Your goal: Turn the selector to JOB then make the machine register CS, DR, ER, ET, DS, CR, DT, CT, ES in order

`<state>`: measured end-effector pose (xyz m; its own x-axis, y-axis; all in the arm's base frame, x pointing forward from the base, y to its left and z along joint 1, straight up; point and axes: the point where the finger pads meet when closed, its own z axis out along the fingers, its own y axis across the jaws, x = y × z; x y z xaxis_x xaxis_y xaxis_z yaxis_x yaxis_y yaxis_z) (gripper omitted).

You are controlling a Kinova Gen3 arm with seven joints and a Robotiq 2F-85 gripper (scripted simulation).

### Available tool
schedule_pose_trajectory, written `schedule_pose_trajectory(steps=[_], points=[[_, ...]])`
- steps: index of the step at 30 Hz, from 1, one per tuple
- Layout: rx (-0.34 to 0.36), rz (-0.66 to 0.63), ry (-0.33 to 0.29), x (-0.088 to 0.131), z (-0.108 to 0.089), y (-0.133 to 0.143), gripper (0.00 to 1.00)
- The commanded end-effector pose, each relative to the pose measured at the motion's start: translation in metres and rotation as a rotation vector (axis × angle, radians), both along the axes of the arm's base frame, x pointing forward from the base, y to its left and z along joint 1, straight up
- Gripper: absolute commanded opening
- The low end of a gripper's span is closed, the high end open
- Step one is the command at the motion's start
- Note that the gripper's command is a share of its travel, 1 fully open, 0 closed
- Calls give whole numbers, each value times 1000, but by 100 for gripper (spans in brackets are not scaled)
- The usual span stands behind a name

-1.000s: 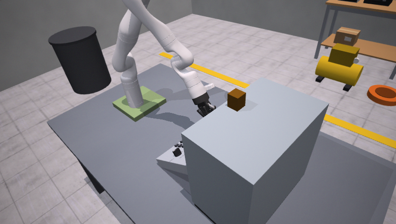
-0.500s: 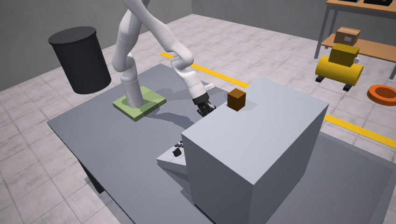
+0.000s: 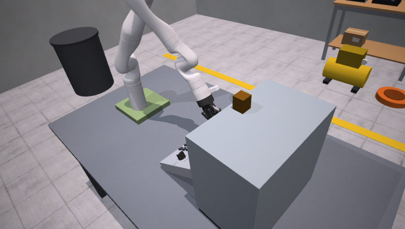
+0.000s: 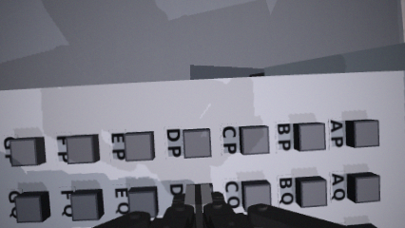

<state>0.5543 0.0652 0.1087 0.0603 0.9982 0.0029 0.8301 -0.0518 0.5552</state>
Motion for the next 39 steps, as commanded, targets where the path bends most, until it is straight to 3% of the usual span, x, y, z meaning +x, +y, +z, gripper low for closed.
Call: schedule_pose_trajectory(steps=[1,39], points=[[0,0,-2,1,0,0,10],[0,0,-2,-2,5,0,10]])
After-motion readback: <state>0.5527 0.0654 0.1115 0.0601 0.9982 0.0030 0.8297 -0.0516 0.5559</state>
